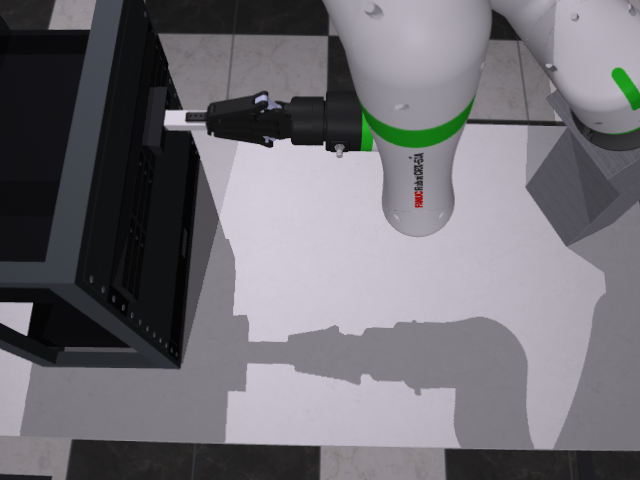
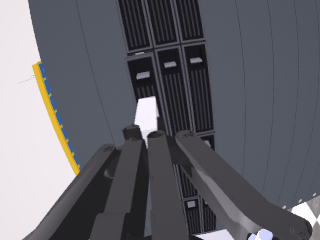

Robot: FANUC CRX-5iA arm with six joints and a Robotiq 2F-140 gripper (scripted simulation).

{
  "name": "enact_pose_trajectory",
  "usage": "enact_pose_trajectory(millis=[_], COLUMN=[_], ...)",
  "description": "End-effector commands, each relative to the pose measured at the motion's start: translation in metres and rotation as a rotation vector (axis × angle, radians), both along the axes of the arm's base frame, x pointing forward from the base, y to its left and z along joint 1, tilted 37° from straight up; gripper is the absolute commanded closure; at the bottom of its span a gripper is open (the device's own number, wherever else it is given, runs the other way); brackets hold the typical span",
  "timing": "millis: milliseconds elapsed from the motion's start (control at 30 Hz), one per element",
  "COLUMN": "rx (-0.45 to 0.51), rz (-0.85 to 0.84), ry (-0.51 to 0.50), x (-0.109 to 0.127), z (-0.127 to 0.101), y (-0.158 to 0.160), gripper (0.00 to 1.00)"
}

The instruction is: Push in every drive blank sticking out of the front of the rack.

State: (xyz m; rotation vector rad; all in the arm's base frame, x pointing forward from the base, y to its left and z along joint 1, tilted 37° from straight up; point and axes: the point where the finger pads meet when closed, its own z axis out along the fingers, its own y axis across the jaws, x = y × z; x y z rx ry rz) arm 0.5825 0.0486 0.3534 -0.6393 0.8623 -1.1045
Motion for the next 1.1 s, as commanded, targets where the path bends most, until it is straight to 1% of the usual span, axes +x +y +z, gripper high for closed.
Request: enact_pose_trajectory(millis=[0,500,700,1067], rx=[0.000,0.000,0.000,0.000], rz=[0.000,0.000,0.000,0.000], ry=[-0.001,-0.001,-0.001,-0.001], x=[0.003,0.006,0.013,0.013], z=[0.002,0.004,0.009,0.009], y=[0.000,0.000,0.000,0.000], gripper=[0.90,0.90,0.90,0.90])
